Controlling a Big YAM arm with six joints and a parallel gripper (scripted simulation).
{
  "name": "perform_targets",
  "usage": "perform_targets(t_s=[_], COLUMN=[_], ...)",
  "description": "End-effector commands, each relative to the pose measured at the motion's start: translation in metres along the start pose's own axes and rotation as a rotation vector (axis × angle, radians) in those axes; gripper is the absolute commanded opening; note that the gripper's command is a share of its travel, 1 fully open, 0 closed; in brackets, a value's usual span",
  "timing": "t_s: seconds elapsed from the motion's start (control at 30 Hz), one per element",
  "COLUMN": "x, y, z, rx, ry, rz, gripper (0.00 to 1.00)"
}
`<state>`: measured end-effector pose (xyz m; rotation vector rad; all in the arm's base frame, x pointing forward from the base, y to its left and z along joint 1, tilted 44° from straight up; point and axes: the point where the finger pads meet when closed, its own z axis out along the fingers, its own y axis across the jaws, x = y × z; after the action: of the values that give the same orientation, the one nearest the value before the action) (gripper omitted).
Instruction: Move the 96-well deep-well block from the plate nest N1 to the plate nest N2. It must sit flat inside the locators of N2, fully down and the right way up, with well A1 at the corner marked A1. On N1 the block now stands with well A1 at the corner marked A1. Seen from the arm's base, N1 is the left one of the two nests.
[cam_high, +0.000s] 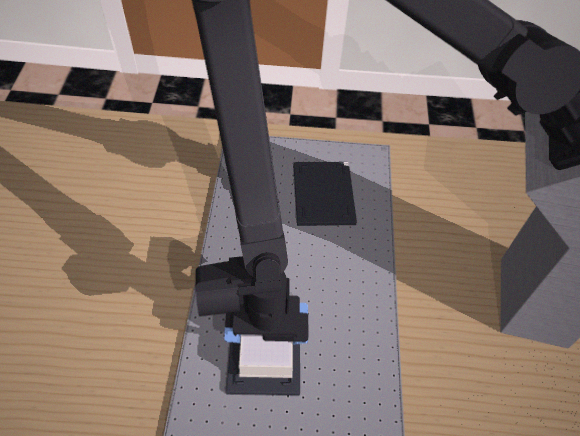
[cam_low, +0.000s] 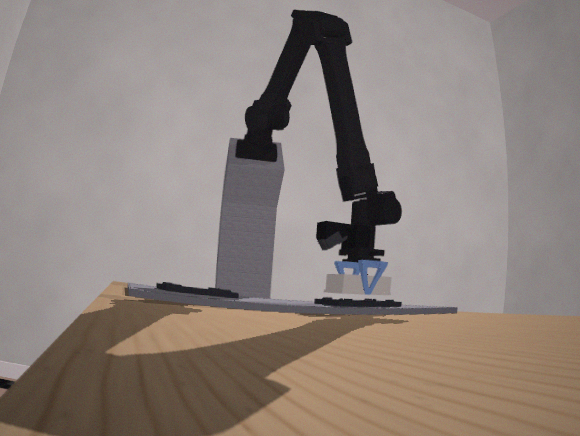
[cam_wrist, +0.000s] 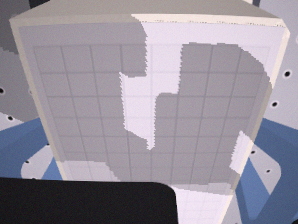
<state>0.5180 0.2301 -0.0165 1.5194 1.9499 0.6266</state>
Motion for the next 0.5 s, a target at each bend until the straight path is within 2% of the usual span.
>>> perform_targets(t_s=[0.0, 0.47], x=[0.009, 0.008], y=[0.008, 0.008], z=[-0.021, -0.041], rx=[-0.02, -0.022], ry=[0.013, 0.013], rz=[0.0, 0.001], gripper=[0.0, 0.0])
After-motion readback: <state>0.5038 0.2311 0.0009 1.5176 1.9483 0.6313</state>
